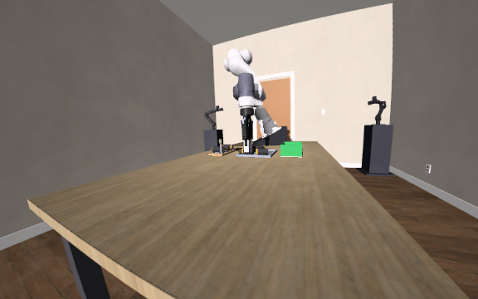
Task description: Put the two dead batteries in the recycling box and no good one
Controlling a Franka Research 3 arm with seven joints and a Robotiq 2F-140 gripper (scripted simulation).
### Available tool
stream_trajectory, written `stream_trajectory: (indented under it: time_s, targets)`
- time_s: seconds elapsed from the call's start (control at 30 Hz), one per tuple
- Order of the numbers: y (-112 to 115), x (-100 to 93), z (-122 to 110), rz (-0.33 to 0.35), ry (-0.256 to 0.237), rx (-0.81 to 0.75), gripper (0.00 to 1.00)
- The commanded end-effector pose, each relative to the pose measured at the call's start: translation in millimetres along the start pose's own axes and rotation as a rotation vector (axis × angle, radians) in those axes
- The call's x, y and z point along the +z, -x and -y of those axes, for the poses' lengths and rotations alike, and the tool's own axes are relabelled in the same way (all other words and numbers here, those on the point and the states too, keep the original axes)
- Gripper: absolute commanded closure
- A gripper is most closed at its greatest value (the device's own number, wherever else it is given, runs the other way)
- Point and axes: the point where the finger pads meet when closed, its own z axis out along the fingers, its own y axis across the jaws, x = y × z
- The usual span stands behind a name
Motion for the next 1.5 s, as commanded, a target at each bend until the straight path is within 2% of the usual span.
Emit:
stream_trajectory:
  time_s: [0.0,0.07,0.43,0.83,0.97,1.03,1.23,1.33,1.47]
  targets:
    - [0,-10.4,0,0.002,-0.001,-0.006,0.71]
    - [0,-10.4,0,0.002,-0.001,-0.006,0.71]
    - [0,-55.8,0,0.002,-0.001,-0.006,0.71]
    - [0,-63.5,0,0.002,-0.001,-0.006,0.71]
    - [0,-98.9,0,0.002,-0.001,-0.006,0.71]
    - [0,-109.7,0,0.002,-0.001,-0.006,0.71]
    - [-1,-110.4,1,0.002,-0.001,-0.006,0.71]
    - [-12,-110.4,17,0.002,-0.001,-0.006,0.71]
    - [-45,-110.4,62,0.002,-0.001,-0.006,0.71]
